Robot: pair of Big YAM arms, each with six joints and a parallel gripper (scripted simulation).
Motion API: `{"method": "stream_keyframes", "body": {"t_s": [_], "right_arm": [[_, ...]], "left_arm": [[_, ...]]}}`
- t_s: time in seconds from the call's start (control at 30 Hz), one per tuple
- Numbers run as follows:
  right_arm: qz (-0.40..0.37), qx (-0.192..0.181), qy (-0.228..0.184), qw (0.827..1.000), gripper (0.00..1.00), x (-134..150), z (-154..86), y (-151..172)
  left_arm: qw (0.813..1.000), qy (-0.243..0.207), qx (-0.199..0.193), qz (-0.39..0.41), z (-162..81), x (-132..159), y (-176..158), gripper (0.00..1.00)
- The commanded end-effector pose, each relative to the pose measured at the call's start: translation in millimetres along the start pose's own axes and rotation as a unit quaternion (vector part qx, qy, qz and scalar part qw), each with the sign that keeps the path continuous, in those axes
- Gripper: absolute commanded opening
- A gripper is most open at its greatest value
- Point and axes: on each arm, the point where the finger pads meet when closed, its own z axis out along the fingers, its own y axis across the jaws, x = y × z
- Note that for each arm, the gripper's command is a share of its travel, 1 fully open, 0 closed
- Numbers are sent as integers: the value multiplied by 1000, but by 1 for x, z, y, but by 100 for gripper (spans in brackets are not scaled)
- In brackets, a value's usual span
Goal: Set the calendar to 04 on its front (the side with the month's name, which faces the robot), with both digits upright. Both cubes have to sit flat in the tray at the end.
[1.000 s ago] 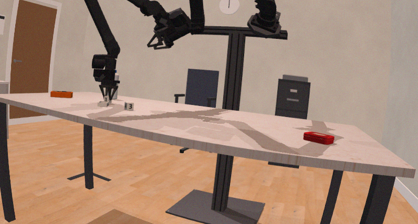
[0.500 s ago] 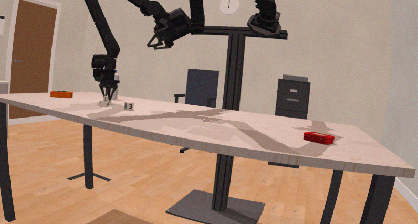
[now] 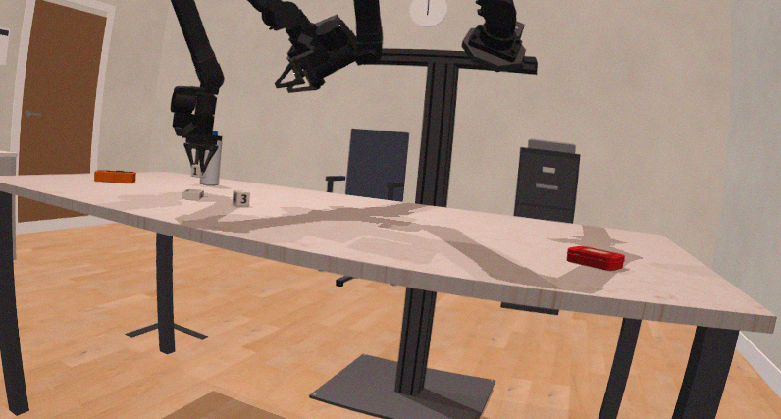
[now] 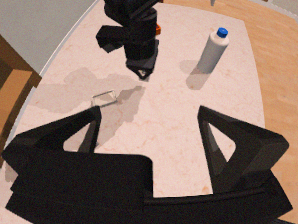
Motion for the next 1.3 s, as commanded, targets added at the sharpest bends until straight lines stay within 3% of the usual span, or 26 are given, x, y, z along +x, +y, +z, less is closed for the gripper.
{"method": "stream_keyframes", "body": {"t_s": [0.0,0.3,0.6,0.77,0.93,1.0,1.27], "right_arm": [[-2,-5,14,1000,26,12,-26,6],[2,-5,1,1000,26,6,23,10],[-1,3,-3,1000,26,11,24,7],[84,3,-3,996,26,10,24,7],[209,1,0,978,26,9,23,10],[209,1,0,978,26,9,23,10],[381,0,5,924,26,8,24,13]], "left_arm": [[1000,-7,-6,-4,1,-7,5,100],[1000,-7,-6,-4,1,-7,5,100],[1000,-7,-6,-4,1,-7,5,100],[1000,-7,-6,-4,1,-7,5,100],[1000,-7,-6,-4,1,-7,5,100],[1000,-7,-6,-4,1,-7,5,100],[1000,-7,-6,-4,1,-7,5,100]]}}
